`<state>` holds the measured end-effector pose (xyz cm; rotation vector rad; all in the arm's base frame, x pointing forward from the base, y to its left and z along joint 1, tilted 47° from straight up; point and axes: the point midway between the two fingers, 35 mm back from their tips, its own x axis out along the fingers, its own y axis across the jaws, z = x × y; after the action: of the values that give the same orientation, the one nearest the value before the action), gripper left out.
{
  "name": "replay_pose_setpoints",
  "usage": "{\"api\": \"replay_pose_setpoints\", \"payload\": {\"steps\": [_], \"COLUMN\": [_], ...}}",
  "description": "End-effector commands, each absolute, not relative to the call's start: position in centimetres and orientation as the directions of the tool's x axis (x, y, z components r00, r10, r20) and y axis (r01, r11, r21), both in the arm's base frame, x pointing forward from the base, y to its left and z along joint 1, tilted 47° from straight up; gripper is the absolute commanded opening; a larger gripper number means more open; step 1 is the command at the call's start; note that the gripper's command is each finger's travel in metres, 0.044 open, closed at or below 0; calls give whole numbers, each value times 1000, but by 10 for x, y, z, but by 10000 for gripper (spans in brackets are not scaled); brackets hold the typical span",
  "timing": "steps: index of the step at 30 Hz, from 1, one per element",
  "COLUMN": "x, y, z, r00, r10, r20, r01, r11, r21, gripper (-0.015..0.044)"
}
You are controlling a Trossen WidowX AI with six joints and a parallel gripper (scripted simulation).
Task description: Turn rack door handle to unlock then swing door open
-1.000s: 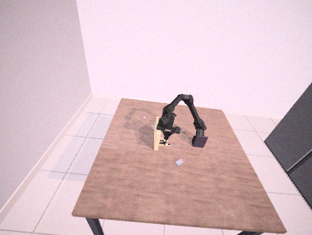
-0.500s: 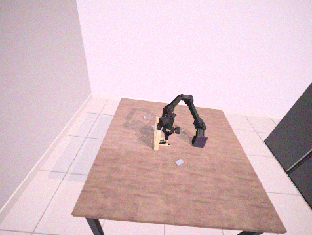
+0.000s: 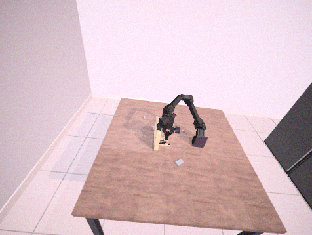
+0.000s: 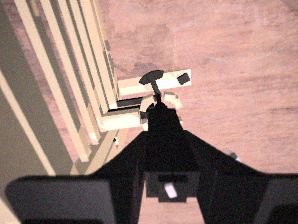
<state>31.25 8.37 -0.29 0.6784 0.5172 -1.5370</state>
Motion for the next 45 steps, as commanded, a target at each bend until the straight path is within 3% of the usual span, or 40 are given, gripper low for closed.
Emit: {"api": "replay_pose_setpoints", "payload": {"steps": [1, 19, 45], "x": [308, 285, 240], "y": [82, 74, 43], "z": [-1, 8, 41], "r00": [-11, -12, -14], "r10": [-726, -727, -728], "r20": [-687, -687, -685], "r01": [999, 935, 671], "r11": [-31, 235, 501], "r21": [17, -265, -546], "gripper": [24, 24, 24]}}
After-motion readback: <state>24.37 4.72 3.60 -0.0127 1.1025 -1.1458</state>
